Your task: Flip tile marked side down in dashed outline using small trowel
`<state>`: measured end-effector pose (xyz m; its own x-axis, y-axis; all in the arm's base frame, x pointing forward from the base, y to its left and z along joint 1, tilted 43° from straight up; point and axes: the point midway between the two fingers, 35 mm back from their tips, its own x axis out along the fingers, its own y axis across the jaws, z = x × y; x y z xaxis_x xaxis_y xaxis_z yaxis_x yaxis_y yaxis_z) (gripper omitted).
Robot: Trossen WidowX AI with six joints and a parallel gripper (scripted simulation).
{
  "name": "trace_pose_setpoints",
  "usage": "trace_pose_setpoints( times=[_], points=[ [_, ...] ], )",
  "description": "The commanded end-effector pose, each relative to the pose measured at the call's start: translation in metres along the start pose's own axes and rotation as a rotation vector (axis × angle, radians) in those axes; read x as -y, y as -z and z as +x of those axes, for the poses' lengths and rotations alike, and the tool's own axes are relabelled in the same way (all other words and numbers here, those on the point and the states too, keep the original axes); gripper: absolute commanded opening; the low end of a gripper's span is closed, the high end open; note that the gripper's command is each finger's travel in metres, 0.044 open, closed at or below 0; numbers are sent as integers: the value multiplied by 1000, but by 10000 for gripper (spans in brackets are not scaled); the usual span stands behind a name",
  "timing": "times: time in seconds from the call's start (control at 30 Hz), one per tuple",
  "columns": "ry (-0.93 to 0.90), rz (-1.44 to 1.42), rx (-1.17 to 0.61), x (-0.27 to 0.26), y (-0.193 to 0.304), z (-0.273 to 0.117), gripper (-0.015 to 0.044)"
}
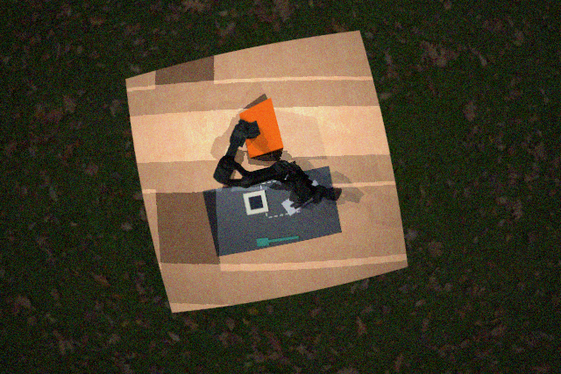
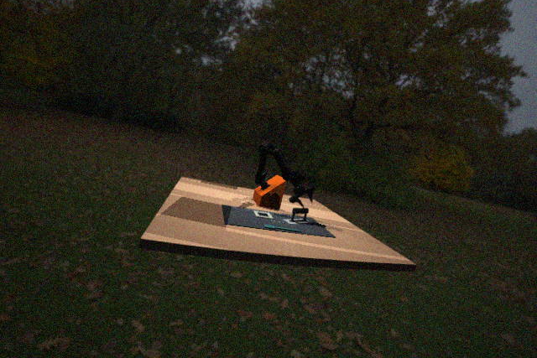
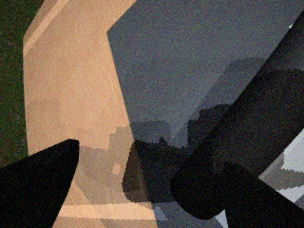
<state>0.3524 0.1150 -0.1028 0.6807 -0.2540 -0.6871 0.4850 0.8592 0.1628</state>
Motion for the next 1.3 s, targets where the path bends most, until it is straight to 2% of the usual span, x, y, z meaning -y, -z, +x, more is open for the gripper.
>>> trace_pose_setpoints(
  times=[0.0, 0.27, 0.53, 1.27],
  points=[
    [7, 134, 22, 18, -1, -2, 300],
    [-3, 379, 58, 44, -3, -8, 300],
    [-3, 384, 59, 45, -3, -7, 300],
    [-2, 384, 58, 43, -6, 27, 300]
  ],
)
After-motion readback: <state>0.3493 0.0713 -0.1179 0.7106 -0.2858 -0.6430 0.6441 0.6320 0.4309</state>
